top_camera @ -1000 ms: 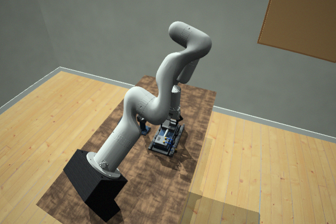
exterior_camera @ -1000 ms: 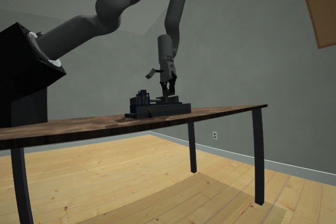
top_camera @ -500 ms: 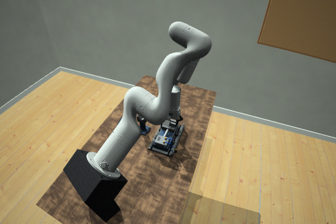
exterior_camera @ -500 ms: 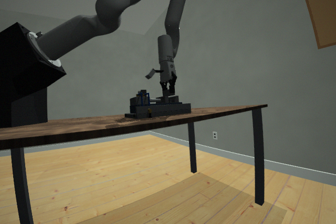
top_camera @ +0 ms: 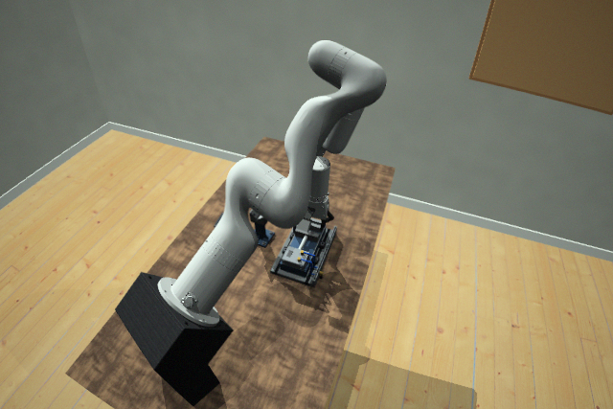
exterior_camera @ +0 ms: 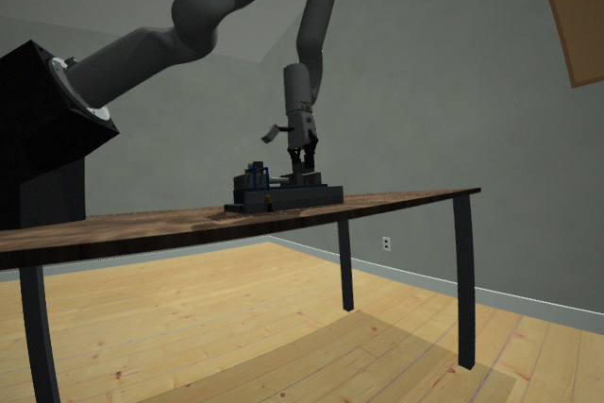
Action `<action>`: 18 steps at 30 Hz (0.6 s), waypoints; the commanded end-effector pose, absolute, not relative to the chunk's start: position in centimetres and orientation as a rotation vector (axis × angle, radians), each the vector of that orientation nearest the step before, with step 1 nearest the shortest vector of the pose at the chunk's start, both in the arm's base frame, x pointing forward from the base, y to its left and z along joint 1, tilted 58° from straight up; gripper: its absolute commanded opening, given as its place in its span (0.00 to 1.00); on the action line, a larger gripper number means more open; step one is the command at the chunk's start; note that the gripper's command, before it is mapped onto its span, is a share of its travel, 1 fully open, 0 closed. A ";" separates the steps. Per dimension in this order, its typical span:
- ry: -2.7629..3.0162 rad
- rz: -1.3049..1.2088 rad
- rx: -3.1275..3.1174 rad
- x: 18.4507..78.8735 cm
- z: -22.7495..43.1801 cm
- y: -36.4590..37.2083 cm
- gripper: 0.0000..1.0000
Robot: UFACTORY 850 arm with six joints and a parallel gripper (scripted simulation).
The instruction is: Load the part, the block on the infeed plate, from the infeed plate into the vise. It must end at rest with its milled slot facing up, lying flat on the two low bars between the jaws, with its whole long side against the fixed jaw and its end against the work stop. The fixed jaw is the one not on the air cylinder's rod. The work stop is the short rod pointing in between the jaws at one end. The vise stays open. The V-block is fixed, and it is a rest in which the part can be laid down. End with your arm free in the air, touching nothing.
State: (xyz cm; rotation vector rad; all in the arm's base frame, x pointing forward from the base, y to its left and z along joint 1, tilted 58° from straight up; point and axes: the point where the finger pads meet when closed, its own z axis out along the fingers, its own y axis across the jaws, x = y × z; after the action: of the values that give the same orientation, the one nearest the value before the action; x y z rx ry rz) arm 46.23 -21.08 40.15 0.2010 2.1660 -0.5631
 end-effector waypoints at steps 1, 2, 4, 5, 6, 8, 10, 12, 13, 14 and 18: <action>2.165 -0.563 0.201 46.3 40.1 -21.1 0.00; 2.165 -0.563 0.201 46.4 40.1 -21.1 0.00; 2.165 -0.563 0.201 46.4 40.1 -21.2 0.00; 2.165 -0.563 0.201 46.4 40.1 -21.2 0.00; 2.165 -0.563 0.201 46.5 40.0 -21.2 0.00; 2.165 -0.563 0.201 46.5 40.0 -21.2 0.00; 2.165 -0.563 0.201 46.5 40.0 -21.3 0.00; 2.165 -0.563 0.201 46.6 40.0 -21.3 0.00; 2.165 -0.563 0.201 46.6 39.9 -21.3 0.00; 2.165 -0.563 0.201 46.6 39.9 -21.3 0.00; 2.165 -0.563 0.201 46.8 39.8 -21.4 0.00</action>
State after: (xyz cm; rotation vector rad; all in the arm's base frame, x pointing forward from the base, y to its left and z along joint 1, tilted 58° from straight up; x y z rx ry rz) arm 46.67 -21.36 39.83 0.2010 2.1660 -0.5632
